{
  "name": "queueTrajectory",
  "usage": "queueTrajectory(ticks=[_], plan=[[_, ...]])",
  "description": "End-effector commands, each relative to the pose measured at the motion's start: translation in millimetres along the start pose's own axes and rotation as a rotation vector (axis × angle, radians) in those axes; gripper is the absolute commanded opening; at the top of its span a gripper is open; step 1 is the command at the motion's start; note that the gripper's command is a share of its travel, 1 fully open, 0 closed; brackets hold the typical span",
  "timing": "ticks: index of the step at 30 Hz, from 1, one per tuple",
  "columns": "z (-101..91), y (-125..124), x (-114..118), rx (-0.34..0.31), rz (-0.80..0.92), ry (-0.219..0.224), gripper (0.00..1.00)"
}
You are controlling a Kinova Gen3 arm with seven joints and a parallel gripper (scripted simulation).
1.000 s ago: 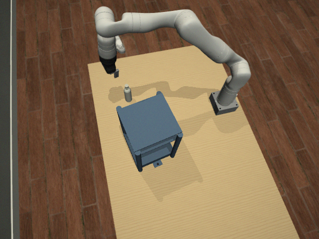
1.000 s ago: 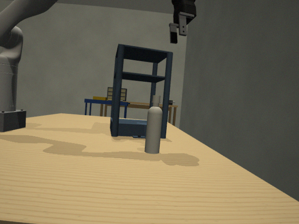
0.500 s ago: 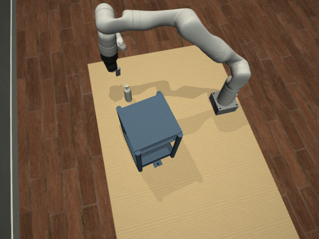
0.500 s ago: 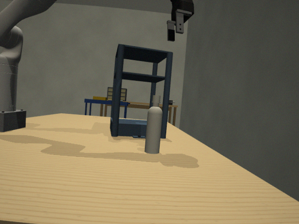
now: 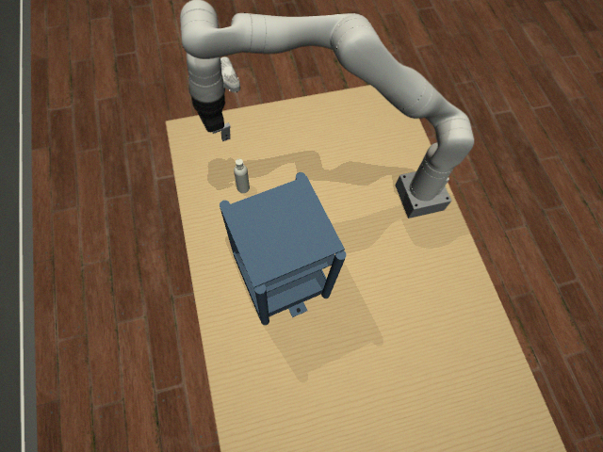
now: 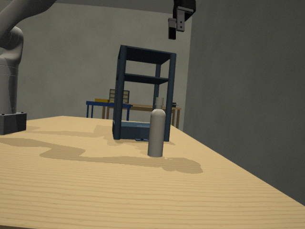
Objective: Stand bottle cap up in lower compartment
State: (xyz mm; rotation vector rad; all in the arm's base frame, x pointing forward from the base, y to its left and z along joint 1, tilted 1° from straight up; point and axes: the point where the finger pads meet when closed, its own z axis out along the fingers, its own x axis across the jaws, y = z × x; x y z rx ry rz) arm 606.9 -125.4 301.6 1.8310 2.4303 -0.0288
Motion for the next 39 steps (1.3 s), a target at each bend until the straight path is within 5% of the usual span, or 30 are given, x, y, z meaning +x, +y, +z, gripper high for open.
queueTrajectory(ticks=[1, 39], plan=[[-4.5, -1.4, 0.0, -0.005, 0.001, 0.007, 1.00], [-17.5, -25.6, -4.6, 0.028, 0.039, 0.052, 1.00]])
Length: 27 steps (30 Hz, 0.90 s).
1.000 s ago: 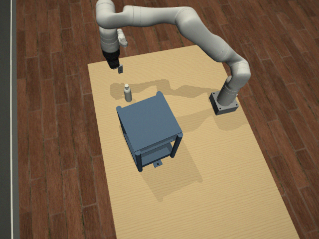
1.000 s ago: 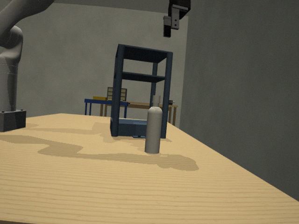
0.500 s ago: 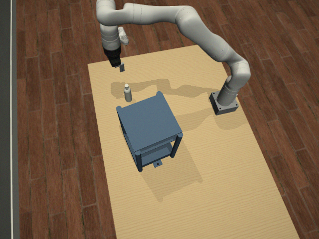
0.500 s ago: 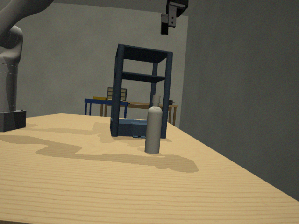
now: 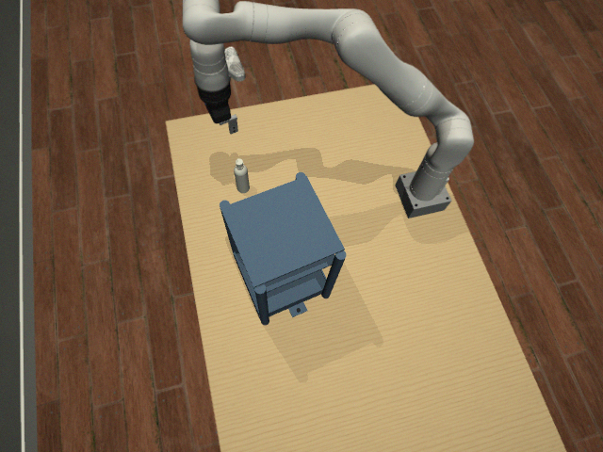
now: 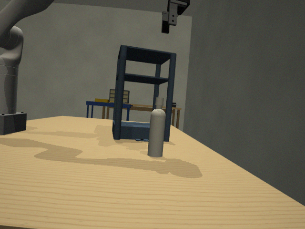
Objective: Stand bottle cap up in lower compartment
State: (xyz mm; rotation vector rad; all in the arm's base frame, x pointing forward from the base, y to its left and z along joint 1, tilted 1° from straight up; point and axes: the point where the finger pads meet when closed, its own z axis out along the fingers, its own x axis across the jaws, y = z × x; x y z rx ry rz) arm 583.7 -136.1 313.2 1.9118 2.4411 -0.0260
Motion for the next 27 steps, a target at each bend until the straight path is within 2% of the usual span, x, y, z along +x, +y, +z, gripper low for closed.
queueTrajectory(ticks=[1, 27], plan=[[-4.9, -0.7, 0.4, -0.008, 0.002, 0.006, 1.00], [-8.4, -7.5, -0.9, 0.001, 0.012, 0.018, 1.00]])
